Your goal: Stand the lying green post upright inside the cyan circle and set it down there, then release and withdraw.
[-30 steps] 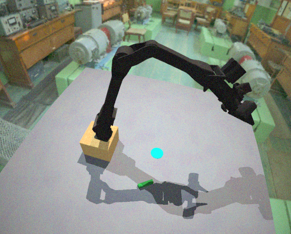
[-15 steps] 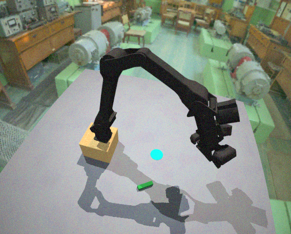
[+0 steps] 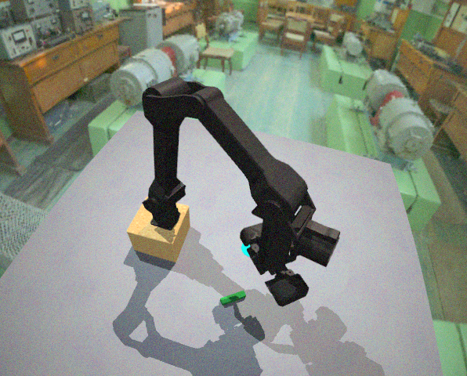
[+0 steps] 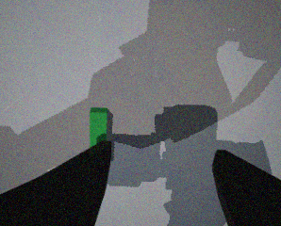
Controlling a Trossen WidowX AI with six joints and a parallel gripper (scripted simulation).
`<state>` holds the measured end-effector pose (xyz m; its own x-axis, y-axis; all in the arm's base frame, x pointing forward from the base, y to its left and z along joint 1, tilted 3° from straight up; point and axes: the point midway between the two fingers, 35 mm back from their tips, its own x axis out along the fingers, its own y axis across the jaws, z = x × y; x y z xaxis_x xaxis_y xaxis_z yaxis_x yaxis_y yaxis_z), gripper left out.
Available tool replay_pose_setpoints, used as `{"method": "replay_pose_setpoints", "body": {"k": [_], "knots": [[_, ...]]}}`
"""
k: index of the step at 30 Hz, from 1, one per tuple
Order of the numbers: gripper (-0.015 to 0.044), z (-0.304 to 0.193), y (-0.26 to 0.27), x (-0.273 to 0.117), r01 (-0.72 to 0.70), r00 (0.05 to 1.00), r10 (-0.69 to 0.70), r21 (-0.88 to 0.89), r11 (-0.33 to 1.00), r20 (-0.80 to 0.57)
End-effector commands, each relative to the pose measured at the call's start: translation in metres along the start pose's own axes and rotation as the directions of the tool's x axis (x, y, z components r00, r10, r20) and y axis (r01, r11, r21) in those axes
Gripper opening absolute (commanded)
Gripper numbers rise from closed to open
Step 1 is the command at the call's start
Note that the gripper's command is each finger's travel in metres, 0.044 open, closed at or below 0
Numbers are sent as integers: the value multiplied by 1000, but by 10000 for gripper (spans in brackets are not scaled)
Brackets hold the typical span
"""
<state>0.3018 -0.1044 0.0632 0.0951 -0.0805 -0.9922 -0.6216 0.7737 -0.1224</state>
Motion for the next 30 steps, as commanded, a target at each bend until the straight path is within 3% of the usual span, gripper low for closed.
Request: {"method": "replay_pose_setpoints", "body": {"k": [1,8,17,22,30], "knots": [[233,-30,24,6,-131,991,131,-5,991,-23],[233,-35,28,9,-153,988,153,-5,988,-25],[233,-38,44,116,-154,988,154,-5,988,-25],[233,-39,47,123,-154,988,154,-5,988,-25],[23,-39,47,123,-154,988,154,-5,988,-25]]}}
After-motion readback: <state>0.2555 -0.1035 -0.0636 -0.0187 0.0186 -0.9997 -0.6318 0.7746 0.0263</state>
